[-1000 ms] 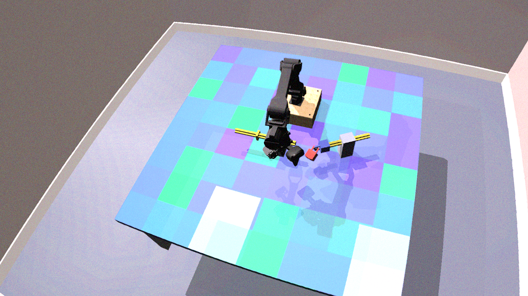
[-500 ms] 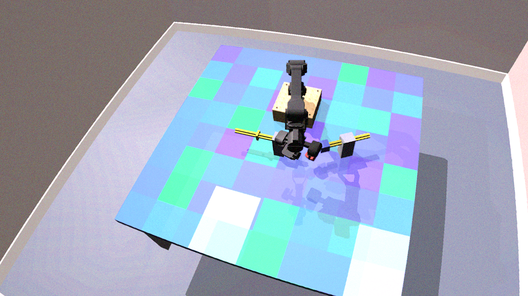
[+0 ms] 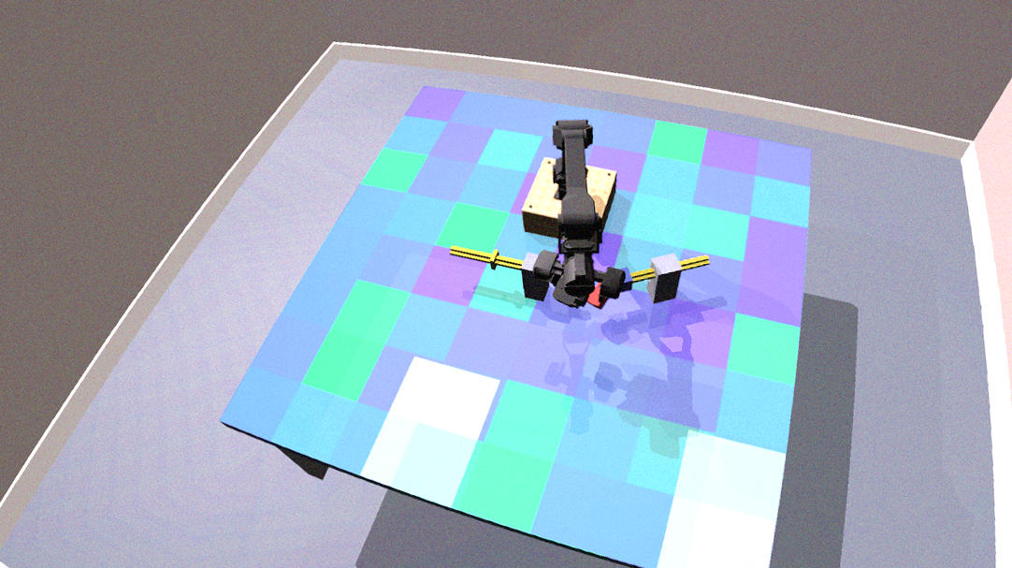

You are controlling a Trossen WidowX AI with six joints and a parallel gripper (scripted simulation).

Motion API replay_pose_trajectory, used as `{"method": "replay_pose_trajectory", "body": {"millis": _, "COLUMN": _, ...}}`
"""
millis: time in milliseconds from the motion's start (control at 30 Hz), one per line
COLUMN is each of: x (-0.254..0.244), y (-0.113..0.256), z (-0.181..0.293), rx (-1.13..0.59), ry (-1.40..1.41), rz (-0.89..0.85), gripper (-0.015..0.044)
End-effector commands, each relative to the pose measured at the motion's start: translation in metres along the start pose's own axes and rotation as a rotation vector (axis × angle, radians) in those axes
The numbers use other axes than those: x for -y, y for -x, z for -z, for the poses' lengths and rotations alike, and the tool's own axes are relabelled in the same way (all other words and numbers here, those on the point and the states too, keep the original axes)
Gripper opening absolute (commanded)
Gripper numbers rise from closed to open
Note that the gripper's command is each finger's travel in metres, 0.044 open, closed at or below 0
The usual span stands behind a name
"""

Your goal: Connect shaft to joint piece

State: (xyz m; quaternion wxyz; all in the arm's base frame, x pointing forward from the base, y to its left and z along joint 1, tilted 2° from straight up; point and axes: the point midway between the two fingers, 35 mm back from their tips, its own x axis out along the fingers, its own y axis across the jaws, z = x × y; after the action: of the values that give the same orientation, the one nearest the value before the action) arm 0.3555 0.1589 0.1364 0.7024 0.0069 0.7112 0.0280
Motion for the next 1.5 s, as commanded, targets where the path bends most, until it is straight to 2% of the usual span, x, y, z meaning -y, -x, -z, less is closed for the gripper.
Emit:
{"method": "replay_pose_trajectory", "body": {"millis": 0, "x": 0.001, "y": -0.008, "z": -0.002, "rx": -0.063, "ry": -0.078, "rz": -0.011, "gripper": 0.0440}}
{"method": "replay_pose_trajectory", "body": {"millis": 367, "x": 0.003, "y": -0.022, "z": -0.006, "rx": -0.223, "ry": -0.307, "rz": -0.032, "gripper": 0.0440}}
{"method": "replay_pose_trajectory", "body": {"millis": 600, "x": 0.002, "y": -0.025, "z": -0.007, "rx": -0.226, "ry": -0.311, "rz": -0.032, "gripper": 0.0440}}
{"method": "replay_pose_trajectory", "body": {"millis": 1100, "x": 0.003, "y": -0.096, "z": -0.011, "rx": -0.225, "ry": -0.310, "rz": -0.032, "gripper": 0.0440}}
{"method": "replay_pose_trajectory", "body": {"millis": 1467, "x": -0.003, "y": -0.100, "z": 0.004, "rx": -0.225, "ry": -0.310, "rz": -0.033, "gripper": 0.0440}}
